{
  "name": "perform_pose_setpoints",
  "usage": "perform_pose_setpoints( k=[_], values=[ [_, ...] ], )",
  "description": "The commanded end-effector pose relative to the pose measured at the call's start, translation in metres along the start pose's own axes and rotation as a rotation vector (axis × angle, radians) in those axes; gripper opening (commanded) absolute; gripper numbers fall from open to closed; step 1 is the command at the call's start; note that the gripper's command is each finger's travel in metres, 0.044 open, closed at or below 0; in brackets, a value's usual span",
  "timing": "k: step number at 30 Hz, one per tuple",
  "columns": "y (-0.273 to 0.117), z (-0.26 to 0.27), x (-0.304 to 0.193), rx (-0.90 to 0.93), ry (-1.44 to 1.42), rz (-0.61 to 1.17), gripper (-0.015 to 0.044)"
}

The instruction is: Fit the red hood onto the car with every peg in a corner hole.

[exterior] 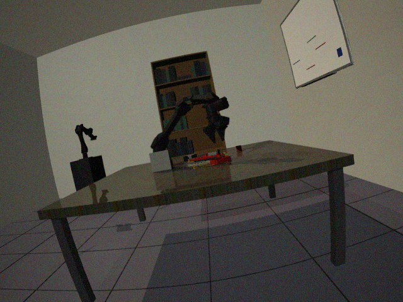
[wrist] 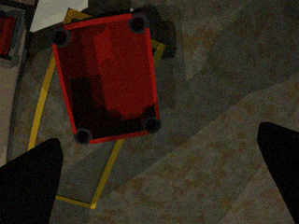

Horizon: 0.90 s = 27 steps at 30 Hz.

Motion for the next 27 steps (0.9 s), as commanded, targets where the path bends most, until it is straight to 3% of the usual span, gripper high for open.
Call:
perform_pose_setpoints(
  k=[1, 27],
  values=[
    [0.016, 0.013, 0.004, 0.108, -0.058, 0.006, 0.0440],
    [0.033, 0.015, 0.003, 0.108, -0.058, 0.006, 0.0440]
  ],
)
Point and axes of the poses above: the point midway between the two fingers, 35 mm back from their tips, its own y axis out along the fingers, its own z axis across the jaws, x = y × z, the point moved 6 cm from there along -y, back along the fingers, and after that the axes turned 8 degrees about y, right-handed, at the moved point
